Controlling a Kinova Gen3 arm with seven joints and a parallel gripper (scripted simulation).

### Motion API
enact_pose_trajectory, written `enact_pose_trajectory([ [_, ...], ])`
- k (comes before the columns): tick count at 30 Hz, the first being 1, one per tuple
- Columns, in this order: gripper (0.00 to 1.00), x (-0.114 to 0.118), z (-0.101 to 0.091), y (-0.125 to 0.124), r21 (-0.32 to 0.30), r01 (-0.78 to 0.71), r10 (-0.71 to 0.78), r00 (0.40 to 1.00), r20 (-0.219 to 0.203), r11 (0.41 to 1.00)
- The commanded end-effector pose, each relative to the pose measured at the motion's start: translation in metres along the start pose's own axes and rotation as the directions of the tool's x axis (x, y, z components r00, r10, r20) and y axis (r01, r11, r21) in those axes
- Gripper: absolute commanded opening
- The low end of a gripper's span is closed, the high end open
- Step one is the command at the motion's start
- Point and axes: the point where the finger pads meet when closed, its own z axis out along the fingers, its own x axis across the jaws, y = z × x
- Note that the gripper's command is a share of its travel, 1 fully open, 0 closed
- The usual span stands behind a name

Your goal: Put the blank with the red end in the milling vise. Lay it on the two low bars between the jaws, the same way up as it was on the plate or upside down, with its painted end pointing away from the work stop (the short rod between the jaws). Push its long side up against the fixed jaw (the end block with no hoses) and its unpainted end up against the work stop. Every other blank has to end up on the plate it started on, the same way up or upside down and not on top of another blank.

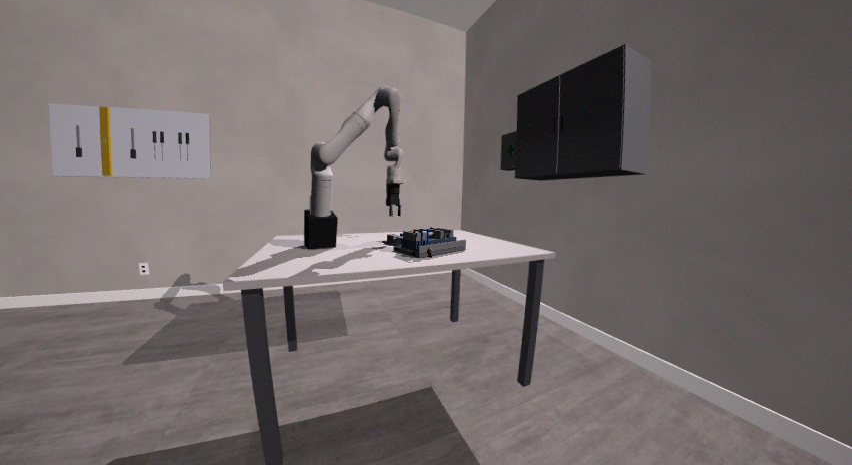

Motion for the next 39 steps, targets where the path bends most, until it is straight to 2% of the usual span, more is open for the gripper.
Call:
enact_pose_trajectory([
  [1,1.00,-0.001,-0.001,0.000,0.000,0.000,0.000,1.000,0.002,1.000],
  [25,1.00,-0.001,-0.001,0.000,0.000,0.000,0.000,1.000,0.002,1.000],
  [39,1.00,0.000,-0.041,-0.023,0.000,0.001,-0.001,1.000,0.002,1.000],
])
